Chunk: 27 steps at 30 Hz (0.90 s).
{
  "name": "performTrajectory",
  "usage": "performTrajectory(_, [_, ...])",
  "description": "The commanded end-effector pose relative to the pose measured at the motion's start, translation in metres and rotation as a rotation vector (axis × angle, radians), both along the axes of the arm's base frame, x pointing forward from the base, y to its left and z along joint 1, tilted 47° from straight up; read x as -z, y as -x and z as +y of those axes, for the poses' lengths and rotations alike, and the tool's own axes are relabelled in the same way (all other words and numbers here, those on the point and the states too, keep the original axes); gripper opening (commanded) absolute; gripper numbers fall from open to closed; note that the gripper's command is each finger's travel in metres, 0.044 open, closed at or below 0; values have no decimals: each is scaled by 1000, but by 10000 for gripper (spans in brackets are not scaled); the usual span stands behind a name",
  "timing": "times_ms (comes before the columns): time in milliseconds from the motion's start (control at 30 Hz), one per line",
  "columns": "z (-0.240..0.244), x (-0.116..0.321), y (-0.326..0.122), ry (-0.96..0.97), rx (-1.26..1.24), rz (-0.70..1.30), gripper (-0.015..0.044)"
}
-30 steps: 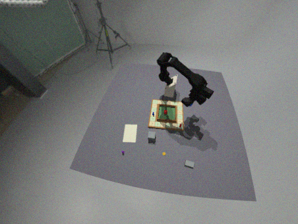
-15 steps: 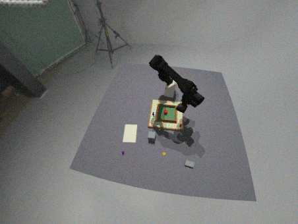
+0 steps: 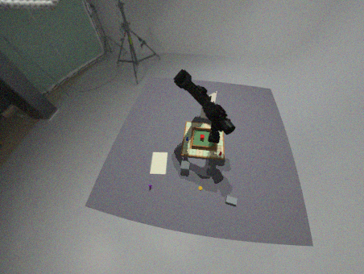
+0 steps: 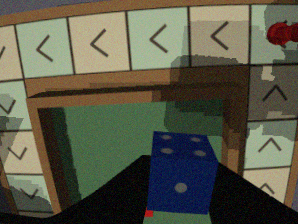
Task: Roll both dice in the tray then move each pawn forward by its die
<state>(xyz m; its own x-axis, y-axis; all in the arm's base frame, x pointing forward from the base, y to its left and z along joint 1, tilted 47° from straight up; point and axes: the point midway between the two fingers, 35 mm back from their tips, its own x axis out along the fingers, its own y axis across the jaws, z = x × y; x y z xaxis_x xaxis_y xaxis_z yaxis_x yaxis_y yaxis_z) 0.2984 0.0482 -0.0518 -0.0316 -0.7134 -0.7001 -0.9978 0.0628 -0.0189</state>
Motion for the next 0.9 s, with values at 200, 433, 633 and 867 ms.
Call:
performTrajectory(200, [-19,-10,-5,7,-72,72,0])
performTrajectory(433, [-23,-3,1,-199,-17,113,0])
performTrajectory(633, [-25,1,4,-400,6,127,0])
performTrajectory(867, [-25,3,5,-632,-6,105,0])
